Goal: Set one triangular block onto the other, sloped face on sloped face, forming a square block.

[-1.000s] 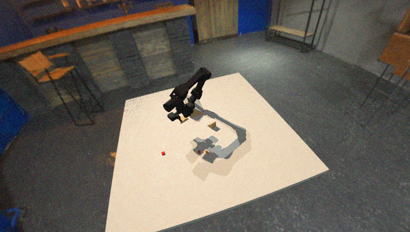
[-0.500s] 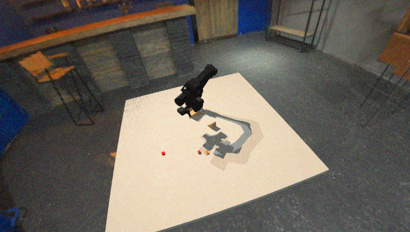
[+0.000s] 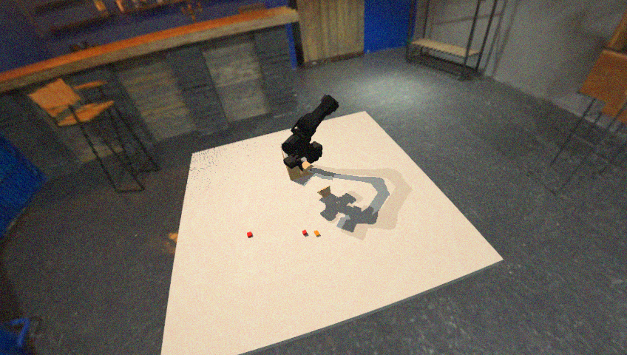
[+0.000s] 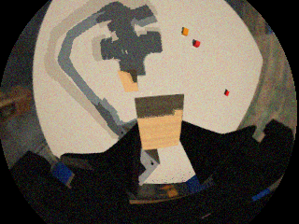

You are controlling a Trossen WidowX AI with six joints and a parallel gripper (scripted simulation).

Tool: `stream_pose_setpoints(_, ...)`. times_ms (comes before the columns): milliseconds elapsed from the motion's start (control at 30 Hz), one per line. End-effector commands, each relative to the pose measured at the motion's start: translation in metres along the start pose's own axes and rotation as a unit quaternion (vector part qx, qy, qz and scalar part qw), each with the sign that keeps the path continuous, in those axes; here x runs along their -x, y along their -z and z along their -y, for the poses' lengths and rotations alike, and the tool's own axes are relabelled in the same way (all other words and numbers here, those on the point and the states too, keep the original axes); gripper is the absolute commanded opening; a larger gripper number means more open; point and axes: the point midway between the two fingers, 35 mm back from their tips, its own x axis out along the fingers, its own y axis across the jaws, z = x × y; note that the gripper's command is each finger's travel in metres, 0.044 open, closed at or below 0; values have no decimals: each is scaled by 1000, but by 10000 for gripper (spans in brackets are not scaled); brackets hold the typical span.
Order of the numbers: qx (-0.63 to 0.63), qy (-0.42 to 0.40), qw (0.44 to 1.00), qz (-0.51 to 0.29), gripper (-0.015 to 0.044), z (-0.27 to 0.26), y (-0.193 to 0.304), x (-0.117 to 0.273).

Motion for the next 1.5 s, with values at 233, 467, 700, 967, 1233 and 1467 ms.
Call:
stream_pose_setpoints(233, -4, -5, 1000, 3, 0, -47, 11, -7)
stream_pose_setpoints(467, -5, -4, 1000, 3, 0, -50, 10, -15)
stream_pose_setpoints(700, -5, -1, 1000, 3, 0, -45, -7, -44)
stream_pose_setpoints(967, -3, -5, 1000, 5, 0, -46, -23, -79)
stream_pose_setpoints(1233, -3, -6, 1000, 5, 0, -48, -24, -87)
stream_pose_setpoints(1467, -3, -7, 1000, 6, 0, -52, -35, -110)
